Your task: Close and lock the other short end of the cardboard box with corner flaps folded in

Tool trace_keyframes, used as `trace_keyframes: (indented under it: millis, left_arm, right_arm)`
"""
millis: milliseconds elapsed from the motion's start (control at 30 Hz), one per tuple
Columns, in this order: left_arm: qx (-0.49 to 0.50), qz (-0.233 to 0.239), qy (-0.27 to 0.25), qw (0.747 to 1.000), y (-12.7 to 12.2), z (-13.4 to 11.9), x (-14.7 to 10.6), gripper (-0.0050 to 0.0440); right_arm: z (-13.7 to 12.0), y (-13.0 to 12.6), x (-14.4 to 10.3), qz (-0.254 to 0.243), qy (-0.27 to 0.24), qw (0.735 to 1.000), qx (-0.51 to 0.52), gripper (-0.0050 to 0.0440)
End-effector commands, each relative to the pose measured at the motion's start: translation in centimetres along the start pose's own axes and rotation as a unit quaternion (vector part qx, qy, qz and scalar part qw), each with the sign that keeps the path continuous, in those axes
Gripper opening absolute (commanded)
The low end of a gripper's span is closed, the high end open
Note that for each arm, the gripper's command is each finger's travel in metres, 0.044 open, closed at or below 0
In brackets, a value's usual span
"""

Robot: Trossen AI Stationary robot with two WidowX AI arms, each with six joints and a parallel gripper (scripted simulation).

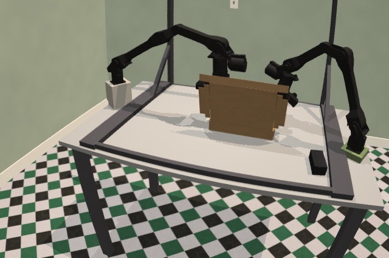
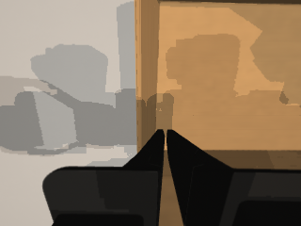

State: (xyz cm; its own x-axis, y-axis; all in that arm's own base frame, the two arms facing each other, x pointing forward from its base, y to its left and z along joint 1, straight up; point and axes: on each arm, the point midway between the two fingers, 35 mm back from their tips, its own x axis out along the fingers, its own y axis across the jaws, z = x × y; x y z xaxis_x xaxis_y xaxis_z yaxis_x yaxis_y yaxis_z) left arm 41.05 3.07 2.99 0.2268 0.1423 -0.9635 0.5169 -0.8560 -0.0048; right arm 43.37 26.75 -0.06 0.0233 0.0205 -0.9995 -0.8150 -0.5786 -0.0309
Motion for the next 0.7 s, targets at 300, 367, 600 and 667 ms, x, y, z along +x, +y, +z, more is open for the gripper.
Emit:
trace_keyframes:
  millis: [300, 367, 600, 667]
  left_arm:
    - [-0.003, 0.010, 0.011, 1.000, 0.3, -0.6, -0.9, 0.0000]
    - [-0.003, 0.010, 0.011, 1.000, 0.3, -0.6, -0.9, 0.0000]
    - [-0.003, 0.010, 0.011, 1.000, 0.3, -0.6, -0.9, 0.0000]
    - [-0.003, 0.010, 0.011, 1.000, 0.3, -0.6, -0.9, 0.0000]
  right_arm:
    - [-0.4, 1.1, -1.7, -0.009, 0.005, 1.000, 0.003, 0.0237]
    - [-0.4, 1.1, -1.7, -0.009, 0.005, 1.000, 0.003, 0.0285]
    - [-0.4, 1.1, -1.7, -0.009, 0.005, 1.000, 0.003, 0.0437]
    - [-0.4, 1.1, -1.7, -0.009, 0.005, 1.000, 0.003, 0.0437]
